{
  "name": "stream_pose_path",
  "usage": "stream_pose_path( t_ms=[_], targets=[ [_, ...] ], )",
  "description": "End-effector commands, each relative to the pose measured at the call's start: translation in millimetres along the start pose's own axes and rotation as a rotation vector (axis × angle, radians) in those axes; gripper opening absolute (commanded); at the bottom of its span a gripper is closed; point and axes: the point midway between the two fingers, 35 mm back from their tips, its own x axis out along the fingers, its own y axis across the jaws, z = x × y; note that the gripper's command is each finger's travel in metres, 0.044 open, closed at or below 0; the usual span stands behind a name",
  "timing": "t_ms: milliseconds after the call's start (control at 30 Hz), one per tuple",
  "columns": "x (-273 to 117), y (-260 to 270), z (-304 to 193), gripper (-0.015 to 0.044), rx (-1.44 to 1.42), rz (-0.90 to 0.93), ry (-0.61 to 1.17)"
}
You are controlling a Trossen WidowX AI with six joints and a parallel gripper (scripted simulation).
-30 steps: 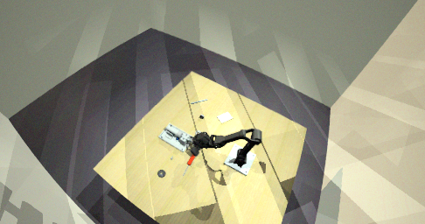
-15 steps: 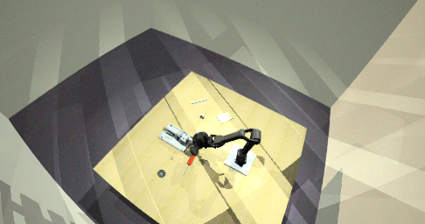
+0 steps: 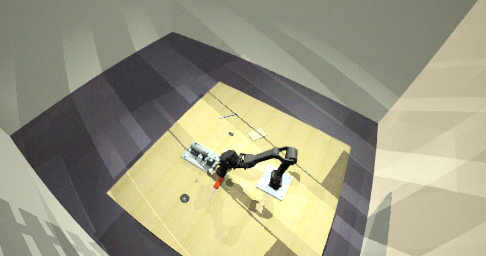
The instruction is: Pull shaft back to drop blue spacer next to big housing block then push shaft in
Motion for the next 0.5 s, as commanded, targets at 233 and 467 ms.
stream_pose_path(
  t_ms=[233,467],
  targets=[
    [3.5,-0.1,3.5,0.0000,-0.005,-0.002,-0.001],
    [5.3,-0.1,5.4,0.0000,-0.005,-0.002,-0.001]
  ],
)
